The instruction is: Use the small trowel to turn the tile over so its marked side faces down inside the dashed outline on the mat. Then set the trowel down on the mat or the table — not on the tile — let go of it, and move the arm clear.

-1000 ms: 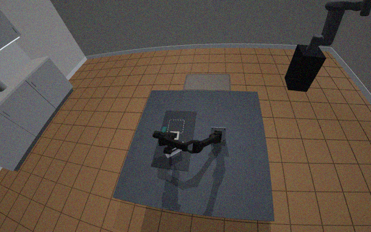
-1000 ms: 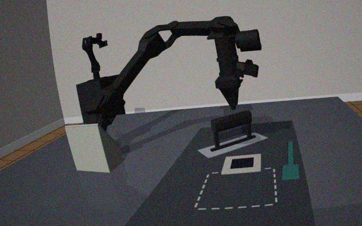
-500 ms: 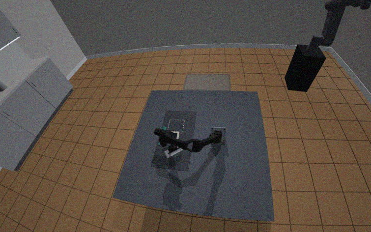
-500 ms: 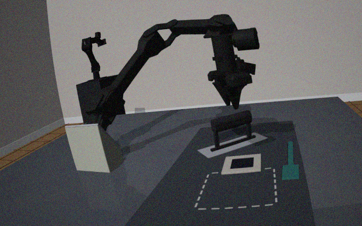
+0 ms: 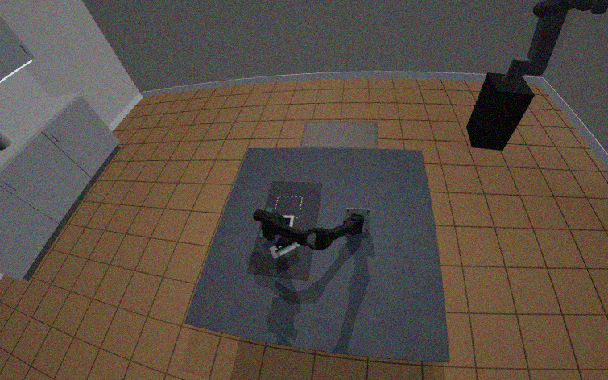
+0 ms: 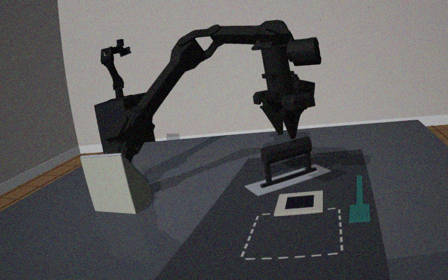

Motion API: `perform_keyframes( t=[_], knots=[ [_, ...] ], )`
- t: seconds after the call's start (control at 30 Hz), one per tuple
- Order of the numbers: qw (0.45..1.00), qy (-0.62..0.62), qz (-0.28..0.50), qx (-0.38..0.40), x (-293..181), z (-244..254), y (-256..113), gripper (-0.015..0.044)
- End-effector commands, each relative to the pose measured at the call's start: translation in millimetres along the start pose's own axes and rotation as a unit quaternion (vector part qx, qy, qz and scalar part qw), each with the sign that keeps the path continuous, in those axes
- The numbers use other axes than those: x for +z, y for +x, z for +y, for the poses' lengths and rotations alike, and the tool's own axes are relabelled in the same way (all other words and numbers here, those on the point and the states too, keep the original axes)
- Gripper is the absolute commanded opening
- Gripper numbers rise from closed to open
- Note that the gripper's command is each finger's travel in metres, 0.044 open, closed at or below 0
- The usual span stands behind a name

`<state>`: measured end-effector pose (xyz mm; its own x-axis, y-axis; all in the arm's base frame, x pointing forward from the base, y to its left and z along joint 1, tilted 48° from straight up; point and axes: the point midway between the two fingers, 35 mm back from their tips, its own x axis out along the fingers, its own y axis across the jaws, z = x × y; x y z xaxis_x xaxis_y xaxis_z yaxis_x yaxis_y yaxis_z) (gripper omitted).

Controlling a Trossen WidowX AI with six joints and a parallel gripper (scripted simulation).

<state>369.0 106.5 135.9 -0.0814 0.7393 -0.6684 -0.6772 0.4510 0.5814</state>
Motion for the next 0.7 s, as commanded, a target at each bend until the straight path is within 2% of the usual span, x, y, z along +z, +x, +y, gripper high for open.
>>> perform_keyframes(
  t=[0.0,0.67],
  knots=[
    [1.0,0.0,0.002,0.0,0,0,7,0.027],
    [1.0,0.0,0.001,0.001,-1,1,38,0.027]
  ],
)
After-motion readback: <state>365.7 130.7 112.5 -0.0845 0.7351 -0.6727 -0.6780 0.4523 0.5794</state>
